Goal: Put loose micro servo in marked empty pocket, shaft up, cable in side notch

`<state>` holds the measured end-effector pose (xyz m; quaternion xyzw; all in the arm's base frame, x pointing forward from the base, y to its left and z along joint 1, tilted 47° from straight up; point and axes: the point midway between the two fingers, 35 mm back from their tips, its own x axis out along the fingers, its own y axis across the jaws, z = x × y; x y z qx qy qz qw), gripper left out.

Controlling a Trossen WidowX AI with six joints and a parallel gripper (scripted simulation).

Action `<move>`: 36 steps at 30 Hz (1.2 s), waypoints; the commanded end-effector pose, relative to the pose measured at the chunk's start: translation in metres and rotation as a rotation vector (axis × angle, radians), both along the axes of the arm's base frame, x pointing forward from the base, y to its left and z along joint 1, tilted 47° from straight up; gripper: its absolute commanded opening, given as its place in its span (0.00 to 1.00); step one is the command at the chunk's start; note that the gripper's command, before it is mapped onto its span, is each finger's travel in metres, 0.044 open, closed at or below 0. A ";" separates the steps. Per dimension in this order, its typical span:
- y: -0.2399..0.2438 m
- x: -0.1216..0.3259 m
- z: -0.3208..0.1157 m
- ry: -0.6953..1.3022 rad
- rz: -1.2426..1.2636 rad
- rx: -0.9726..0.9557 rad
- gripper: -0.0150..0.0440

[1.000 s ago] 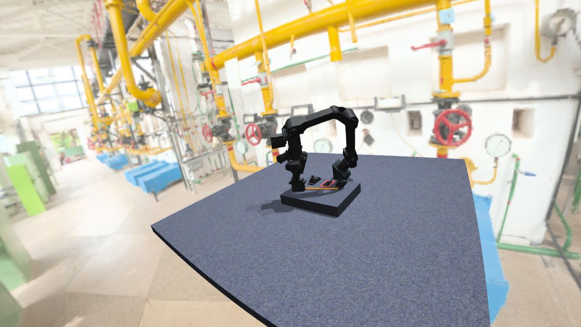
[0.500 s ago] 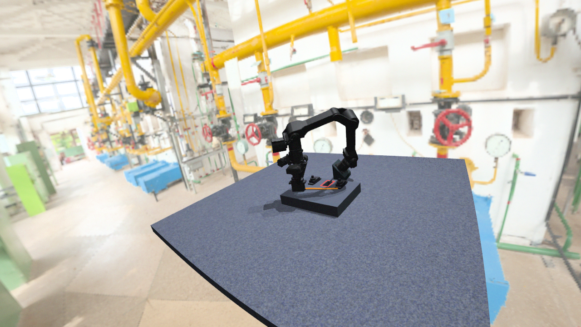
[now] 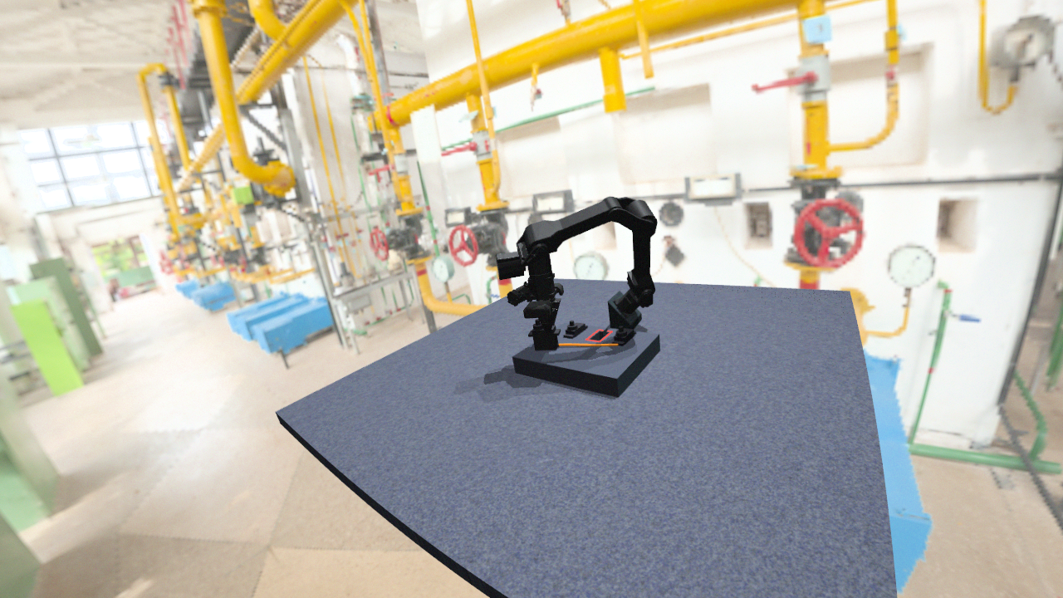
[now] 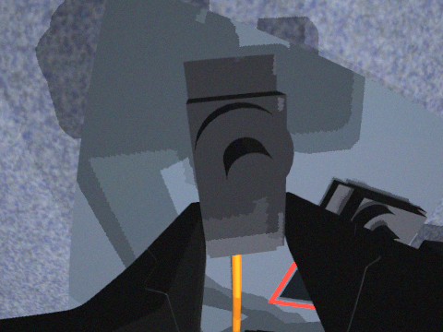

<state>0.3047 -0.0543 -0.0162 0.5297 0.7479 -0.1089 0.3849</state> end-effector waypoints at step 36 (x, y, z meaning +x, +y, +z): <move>0.023 -0.010 0.068 0.004 -0.003 0.003 0.25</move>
